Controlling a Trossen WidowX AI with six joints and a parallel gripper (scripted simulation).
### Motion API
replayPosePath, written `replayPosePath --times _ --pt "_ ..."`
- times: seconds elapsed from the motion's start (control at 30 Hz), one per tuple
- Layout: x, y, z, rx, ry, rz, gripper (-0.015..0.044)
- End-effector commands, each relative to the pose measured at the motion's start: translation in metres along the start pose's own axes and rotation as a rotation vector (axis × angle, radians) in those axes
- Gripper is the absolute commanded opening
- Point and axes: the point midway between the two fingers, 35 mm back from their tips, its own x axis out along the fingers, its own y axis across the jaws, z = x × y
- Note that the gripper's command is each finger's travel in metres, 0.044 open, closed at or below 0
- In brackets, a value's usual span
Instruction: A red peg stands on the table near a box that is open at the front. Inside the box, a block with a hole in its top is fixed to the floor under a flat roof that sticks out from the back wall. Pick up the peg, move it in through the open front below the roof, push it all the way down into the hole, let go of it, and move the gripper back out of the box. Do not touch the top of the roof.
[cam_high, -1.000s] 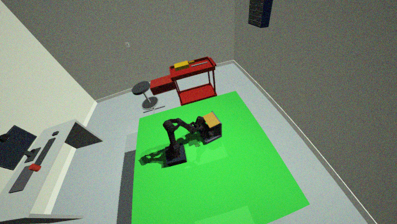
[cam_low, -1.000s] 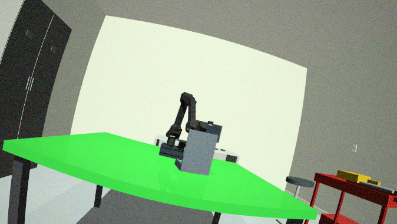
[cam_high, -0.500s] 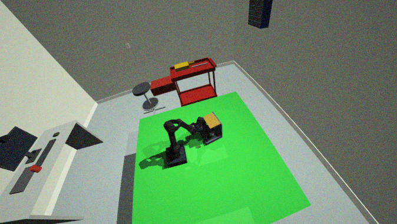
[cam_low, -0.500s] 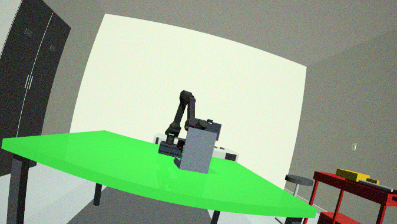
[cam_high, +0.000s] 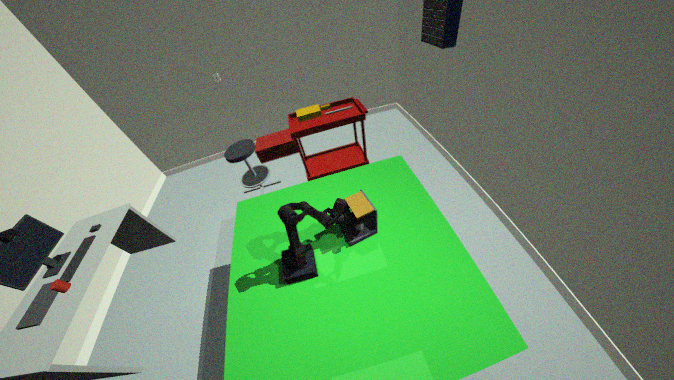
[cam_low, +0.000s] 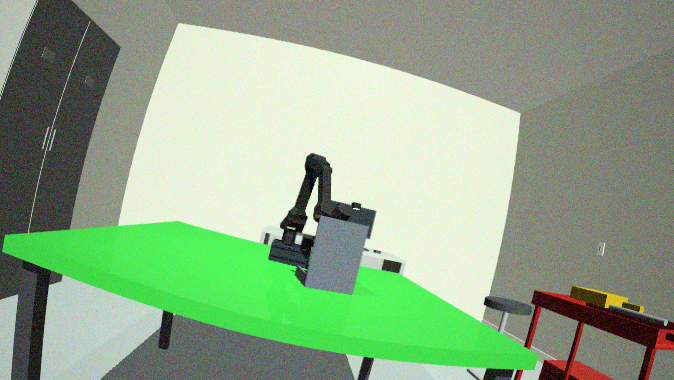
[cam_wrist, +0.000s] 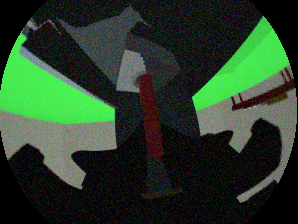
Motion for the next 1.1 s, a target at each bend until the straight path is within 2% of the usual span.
replayPosePath --times 0.0,0.2,0.23,0.47,0.5,1.07 --pt "0.002 0.002 0.011 -0.018 -0.031 0.003 0.0" --pt "0.002 0.002 0.011 -0.018 -0.031 0.003 0.0" --pt "0.0 0.0 0.0 0.0 0.0 0.0 0.0026" --pt "0.0 0.0 0.0 0.0 0.0 0.0 0.021" --pt "0.0 0.0 0.0 0.0 0.0 0.0 0.022" --pt "-0.014 -0.001 -0.007 -0.005 -0.009 0.001 0.022"
